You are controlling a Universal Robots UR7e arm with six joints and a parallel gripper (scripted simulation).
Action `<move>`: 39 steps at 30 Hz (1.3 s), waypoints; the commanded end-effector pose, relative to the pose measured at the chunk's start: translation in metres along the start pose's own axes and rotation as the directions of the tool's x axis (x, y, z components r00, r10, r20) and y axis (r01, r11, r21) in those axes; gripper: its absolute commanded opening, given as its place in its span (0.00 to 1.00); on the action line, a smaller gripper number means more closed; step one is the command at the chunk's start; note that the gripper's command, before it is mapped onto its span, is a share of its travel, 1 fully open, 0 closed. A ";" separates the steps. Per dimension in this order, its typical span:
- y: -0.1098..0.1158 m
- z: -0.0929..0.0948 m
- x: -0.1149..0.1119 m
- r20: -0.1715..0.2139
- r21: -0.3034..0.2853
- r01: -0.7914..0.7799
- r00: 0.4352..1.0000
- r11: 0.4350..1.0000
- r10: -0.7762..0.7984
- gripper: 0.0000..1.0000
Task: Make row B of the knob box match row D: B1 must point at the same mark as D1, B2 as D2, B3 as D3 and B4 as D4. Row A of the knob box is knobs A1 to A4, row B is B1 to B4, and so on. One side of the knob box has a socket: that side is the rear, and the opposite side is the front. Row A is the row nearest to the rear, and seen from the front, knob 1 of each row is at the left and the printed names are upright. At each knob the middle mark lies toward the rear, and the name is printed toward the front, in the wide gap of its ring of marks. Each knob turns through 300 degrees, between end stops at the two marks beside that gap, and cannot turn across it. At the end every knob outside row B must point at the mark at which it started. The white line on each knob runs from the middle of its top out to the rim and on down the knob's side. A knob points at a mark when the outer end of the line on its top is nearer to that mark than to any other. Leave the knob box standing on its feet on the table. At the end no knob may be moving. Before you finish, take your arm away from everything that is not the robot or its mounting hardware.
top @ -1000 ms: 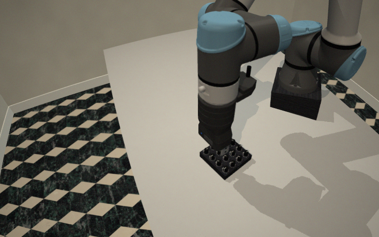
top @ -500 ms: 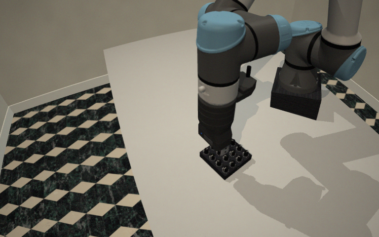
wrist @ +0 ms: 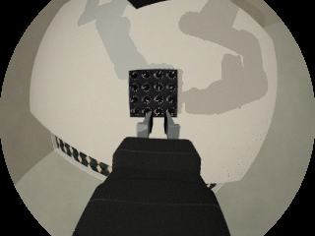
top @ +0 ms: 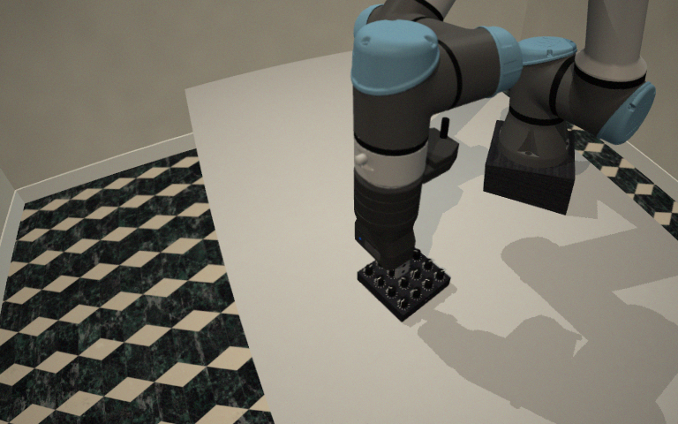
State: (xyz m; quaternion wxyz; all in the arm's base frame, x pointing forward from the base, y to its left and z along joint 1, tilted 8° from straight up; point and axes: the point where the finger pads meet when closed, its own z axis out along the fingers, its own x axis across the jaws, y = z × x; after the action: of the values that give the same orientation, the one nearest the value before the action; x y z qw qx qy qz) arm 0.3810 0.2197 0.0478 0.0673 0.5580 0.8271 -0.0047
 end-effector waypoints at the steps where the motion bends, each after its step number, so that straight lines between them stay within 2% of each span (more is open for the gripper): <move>1: 0.000 0.000 0.000 0.000 -0.001 0.000 1.000 1.000 0.000 0.46; 18: 0.001 0.008 0.000 0.000 -0.001 0.000 1.000 1.000 0.000 0.46; 39: 0.001 0.032 0.000 0.000 -0.001 0.000 1.000 1.000 0.000 0.46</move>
State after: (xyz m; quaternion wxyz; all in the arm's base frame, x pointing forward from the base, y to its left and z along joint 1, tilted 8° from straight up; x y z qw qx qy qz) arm 0.3844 0.2178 0.0194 0.0672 0.5581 0.8270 -0.0049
